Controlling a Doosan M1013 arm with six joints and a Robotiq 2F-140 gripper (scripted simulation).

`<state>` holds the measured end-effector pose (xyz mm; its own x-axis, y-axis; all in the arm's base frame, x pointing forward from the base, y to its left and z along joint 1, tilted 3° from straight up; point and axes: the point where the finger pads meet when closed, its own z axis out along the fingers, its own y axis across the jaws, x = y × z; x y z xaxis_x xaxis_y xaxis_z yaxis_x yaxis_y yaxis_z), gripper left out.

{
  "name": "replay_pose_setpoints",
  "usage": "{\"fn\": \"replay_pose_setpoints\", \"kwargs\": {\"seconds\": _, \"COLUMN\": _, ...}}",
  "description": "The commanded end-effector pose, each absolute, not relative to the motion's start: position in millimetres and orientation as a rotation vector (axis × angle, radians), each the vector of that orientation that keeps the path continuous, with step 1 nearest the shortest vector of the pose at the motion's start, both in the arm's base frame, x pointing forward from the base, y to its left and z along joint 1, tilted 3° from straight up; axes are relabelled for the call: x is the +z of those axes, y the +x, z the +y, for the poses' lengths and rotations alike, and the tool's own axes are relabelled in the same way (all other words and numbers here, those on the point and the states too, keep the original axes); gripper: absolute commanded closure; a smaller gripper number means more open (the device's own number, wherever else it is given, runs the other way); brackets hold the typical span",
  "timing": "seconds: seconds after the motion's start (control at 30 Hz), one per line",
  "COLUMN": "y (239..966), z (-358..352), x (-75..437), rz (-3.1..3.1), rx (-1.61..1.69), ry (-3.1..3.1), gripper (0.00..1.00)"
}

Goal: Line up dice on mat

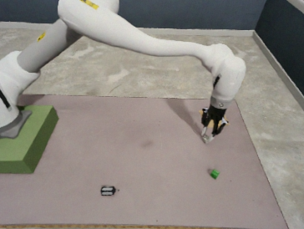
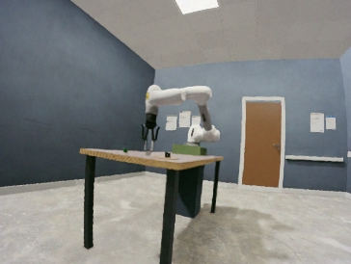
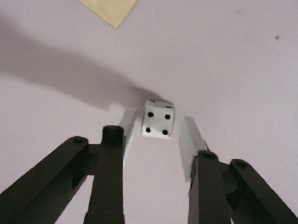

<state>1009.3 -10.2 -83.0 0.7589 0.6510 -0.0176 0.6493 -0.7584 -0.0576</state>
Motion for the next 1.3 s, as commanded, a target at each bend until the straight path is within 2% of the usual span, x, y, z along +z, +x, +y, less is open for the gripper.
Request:
{"fn": "replay_pose_setpoints", "kwargs": {"seconds": 0.0, "y": 1010, "z": -10, "x": -81, "rz": -1.073, "rx": 0.053, "ry": -2.902, "gripper": 0.65}}
{"fn": "replay_pose_setpoints", "kwargs": {"seconds": 0.63, "y": 1010, "z": -10, "x": -83, "rz": -1.073, "rx": 0.053, "ry": -2.902, "gripper": 0.65}}
{"fn": "replay_pose_setpoints", "kwargs": {"seconds": 1.27, "y": 1008, "z": -9, "x": -114, "rz": -1.073, "rx": 0.053, "ry": -2.902, "gripper": 0.65}}
